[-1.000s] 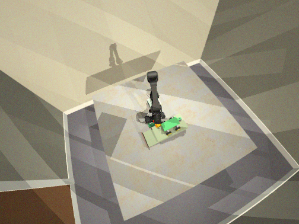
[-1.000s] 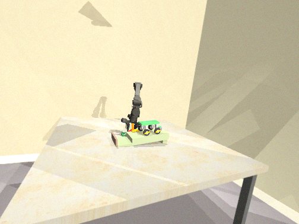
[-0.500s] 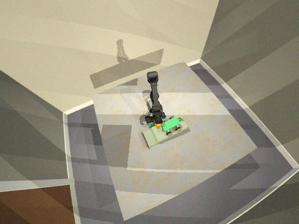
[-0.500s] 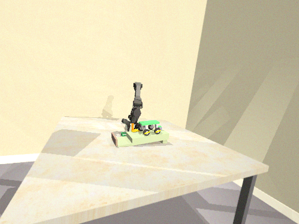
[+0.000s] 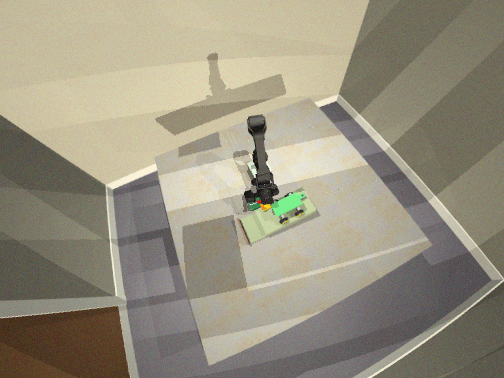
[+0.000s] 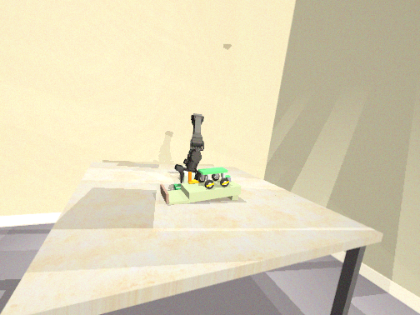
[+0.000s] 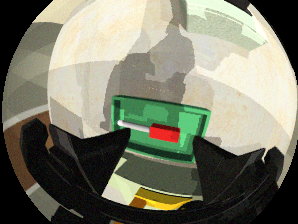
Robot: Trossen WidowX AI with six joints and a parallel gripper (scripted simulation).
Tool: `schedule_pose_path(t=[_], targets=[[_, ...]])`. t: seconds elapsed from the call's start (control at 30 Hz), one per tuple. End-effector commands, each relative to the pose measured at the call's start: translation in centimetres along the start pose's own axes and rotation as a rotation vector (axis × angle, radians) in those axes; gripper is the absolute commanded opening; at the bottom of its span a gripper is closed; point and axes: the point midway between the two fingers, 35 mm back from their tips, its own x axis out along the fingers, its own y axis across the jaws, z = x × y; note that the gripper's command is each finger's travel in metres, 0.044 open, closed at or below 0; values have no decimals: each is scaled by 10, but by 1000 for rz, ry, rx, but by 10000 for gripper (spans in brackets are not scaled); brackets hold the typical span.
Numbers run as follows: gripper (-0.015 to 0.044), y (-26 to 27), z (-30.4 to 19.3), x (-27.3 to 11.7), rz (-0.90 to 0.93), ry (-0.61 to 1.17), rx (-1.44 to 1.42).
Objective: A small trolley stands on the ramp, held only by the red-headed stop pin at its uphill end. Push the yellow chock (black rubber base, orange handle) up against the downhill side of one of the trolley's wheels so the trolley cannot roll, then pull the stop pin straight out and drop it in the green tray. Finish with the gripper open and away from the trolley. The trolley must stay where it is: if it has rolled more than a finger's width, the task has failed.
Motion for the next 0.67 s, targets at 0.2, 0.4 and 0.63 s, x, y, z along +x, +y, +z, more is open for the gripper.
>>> schedule_pose_path(t=[0.2,0.4,0.63], targets=[[440,5,0,-32,8,10,7],[440,8,0,-50,8,10,7],[440,12,0,-71,8,10,7]])
